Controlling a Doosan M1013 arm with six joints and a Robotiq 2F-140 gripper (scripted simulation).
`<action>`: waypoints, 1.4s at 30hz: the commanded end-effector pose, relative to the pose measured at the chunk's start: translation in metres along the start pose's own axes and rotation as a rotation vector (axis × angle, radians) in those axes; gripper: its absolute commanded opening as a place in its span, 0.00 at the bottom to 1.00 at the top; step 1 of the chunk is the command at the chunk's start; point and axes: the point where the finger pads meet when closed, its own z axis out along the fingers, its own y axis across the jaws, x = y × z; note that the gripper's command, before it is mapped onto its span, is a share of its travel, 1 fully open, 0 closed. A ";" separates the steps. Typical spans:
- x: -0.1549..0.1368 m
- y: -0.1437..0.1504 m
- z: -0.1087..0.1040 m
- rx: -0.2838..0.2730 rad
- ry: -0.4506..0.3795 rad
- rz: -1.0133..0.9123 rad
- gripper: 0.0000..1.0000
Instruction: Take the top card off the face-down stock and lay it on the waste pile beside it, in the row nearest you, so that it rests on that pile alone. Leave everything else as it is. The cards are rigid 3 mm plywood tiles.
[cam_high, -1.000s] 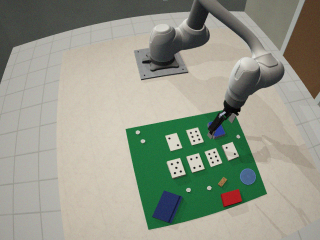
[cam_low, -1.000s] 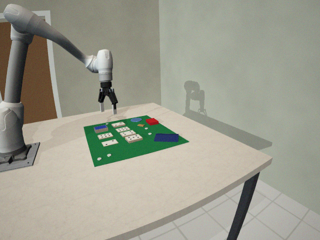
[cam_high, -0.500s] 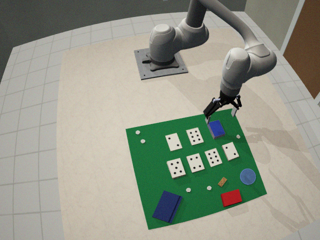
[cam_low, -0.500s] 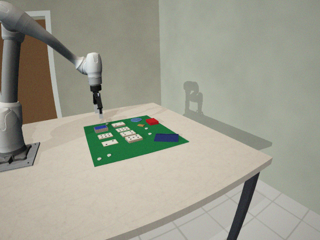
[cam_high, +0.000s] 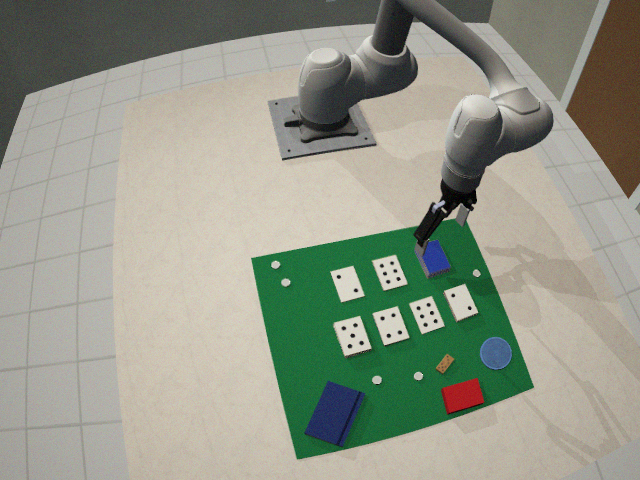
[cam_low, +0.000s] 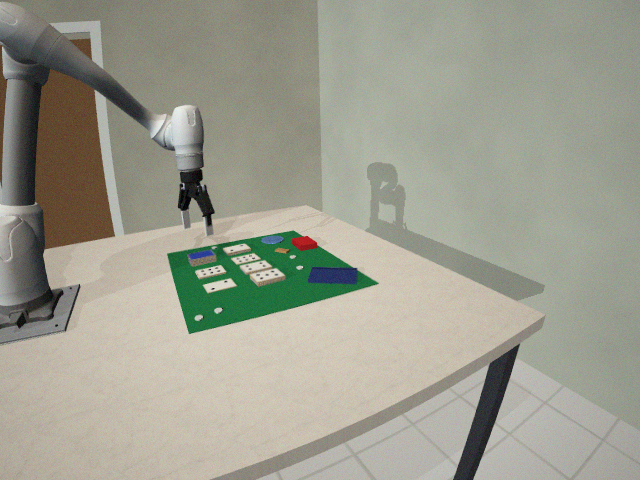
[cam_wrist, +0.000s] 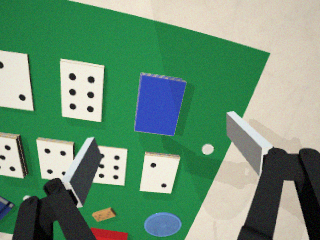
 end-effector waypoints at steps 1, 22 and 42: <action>0.000 0.000 0.000 -0.011 -0.003 -0.254 1.00; 0.000 0.000 0.000 0.031 0.016 -1.528 1.00; 0.000 0.000 0.000 0.014 0.010 -2.700 1.00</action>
